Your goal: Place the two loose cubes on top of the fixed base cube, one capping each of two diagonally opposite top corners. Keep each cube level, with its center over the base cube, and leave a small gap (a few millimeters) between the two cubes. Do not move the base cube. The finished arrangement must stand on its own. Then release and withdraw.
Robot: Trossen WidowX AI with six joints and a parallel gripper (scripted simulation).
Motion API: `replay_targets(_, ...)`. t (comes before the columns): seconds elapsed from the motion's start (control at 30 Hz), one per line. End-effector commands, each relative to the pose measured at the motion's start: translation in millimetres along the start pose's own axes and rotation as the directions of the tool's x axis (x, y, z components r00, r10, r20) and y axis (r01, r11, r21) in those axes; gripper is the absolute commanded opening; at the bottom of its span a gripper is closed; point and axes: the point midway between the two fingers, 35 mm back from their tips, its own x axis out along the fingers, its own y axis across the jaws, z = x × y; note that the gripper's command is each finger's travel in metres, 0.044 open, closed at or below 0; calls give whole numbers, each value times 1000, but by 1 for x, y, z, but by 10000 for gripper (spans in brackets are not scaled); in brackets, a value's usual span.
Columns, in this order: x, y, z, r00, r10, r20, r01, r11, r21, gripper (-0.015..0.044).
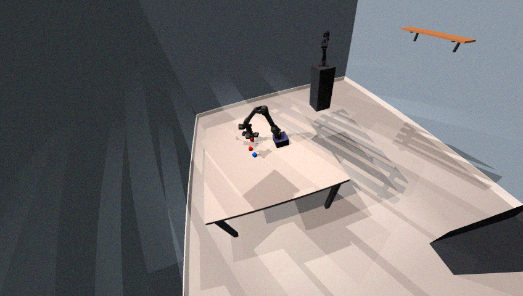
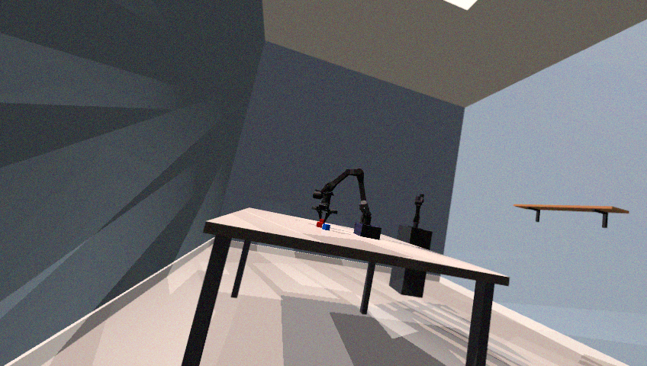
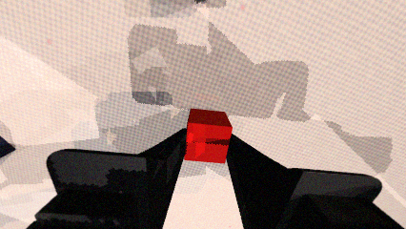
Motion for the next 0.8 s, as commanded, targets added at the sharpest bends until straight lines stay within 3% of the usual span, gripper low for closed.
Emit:
replay_targets(0.0,-18,-4,1,1000,-16,4,16,1000,4,105)
replay_targets(0.77,-90,1,0,1000,-16,4,16,1000,4,105)
